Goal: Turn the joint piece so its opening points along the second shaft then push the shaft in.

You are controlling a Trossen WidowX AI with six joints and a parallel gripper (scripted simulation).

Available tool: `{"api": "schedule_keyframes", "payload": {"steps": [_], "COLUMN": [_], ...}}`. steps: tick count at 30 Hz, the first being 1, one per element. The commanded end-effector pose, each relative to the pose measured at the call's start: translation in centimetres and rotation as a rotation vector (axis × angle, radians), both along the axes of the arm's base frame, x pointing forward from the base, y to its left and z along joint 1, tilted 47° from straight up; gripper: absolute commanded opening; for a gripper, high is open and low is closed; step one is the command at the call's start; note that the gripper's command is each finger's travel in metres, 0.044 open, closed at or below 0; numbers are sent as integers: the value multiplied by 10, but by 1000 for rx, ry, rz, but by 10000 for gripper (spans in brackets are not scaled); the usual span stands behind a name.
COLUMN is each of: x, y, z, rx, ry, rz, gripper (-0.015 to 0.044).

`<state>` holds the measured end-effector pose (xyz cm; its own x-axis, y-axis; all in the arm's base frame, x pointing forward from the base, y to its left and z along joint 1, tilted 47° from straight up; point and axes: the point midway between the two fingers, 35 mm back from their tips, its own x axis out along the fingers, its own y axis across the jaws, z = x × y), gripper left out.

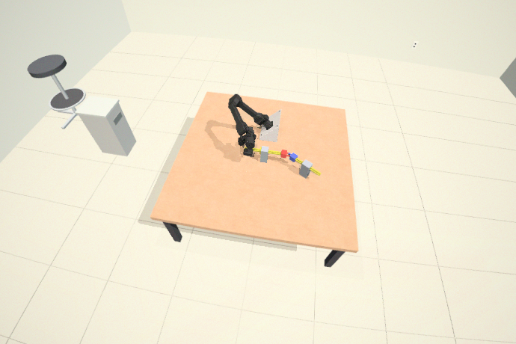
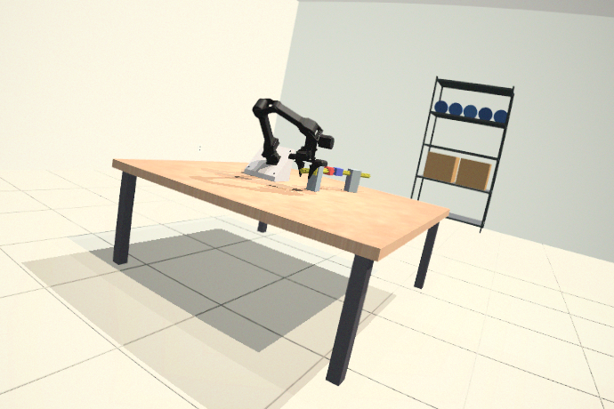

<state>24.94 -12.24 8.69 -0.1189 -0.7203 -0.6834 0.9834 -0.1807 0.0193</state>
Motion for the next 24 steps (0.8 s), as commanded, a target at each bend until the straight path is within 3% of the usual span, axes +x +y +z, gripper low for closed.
{"api": "schedule_keyframes", "payload": {"steps": [1,6,24], "x": [0,0,4], "y": [0,0,21], "z": [0,0,19], "rx": [1,1,8], "ry": [1,1,2], "rz": [1,1,1], "gripper": [303,434,440]}}
